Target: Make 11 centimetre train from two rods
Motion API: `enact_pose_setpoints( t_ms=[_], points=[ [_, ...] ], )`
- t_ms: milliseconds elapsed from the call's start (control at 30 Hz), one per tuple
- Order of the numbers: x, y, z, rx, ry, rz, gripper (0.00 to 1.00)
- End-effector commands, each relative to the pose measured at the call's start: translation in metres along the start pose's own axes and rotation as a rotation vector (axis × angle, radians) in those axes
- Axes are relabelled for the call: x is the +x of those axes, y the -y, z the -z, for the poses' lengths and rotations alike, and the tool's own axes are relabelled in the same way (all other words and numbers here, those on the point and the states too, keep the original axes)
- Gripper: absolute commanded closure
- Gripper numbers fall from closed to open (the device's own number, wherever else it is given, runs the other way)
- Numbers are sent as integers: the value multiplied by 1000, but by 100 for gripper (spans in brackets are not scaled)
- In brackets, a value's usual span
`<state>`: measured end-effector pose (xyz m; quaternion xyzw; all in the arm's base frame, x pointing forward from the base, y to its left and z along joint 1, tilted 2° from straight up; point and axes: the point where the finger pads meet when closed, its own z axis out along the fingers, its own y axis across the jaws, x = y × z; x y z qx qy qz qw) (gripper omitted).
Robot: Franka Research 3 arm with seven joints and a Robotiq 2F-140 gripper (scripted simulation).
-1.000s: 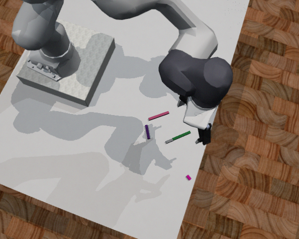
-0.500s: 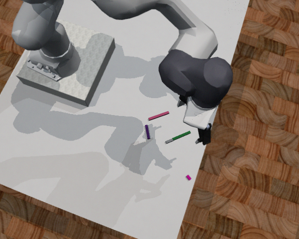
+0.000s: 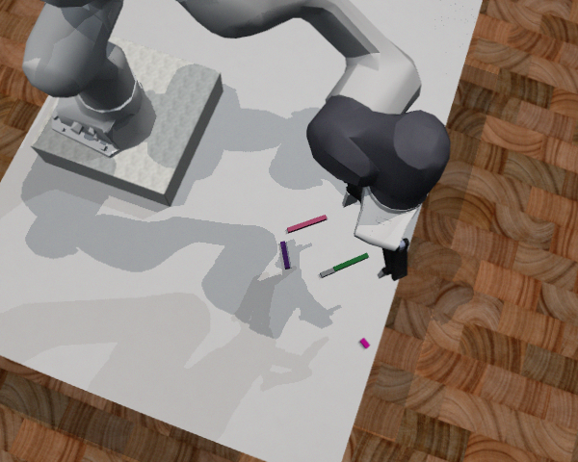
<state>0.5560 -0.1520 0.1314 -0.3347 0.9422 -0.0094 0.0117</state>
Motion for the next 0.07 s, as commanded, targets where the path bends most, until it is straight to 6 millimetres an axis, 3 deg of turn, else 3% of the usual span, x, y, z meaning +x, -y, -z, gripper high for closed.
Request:
enact_pose_setpoints(
  t_ms=[0, 33],
  points=[
    [1, 0, 1, 0, -3, -3, 0],
    [1, 0, 1, 0, -3, -3, 0]
  ],
)
